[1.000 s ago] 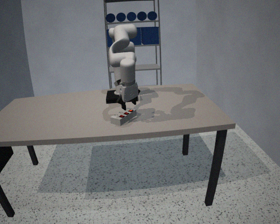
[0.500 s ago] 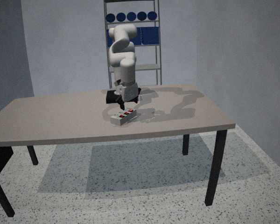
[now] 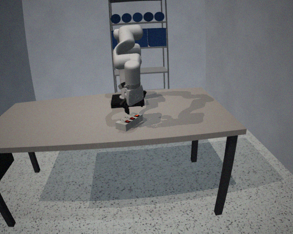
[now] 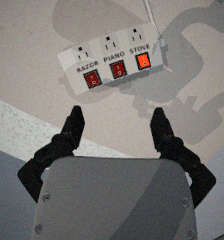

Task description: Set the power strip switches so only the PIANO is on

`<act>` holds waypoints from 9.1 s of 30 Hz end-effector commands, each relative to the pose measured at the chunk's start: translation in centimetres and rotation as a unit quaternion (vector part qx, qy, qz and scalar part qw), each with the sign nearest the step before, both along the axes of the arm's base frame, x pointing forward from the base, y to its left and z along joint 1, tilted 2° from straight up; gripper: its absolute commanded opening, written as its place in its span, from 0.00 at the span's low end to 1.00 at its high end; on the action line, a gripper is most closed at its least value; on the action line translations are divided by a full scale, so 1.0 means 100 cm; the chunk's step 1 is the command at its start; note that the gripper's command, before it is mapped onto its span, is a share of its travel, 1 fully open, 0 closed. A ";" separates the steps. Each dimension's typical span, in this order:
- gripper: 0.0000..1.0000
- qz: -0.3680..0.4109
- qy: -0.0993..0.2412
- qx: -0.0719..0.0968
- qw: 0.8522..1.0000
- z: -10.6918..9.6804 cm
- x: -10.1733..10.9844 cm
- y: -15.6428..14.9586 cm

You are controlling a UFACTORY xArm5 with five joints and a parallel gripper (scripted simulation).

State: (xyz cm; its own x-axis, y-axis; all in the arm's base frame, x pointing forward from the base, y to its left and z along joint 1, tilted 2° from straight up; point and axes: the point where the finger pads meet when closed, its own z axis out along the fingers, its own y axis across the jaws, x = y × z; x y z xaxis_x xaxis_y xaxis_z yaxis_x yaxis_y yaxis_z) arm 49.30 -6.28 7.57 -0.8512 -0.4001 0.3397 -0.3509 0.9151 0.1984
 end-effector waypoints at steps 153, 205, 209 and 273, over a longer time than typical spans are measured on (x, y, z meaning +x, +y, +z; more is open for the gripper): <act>1.00 -0.267 -0.169 -0.080 0.945 0.058 -0.095 -0.025; 1.00 0.784 -0.131 0.160 0.585 -0.008 -0.060 -0.005; 0.00 0.784 -0.131 0.160 0.585 -0.008 -0.060 -0.005; 0.00 0.788 -0.130 0.161 0.580 -0.028 -0.061 -0.006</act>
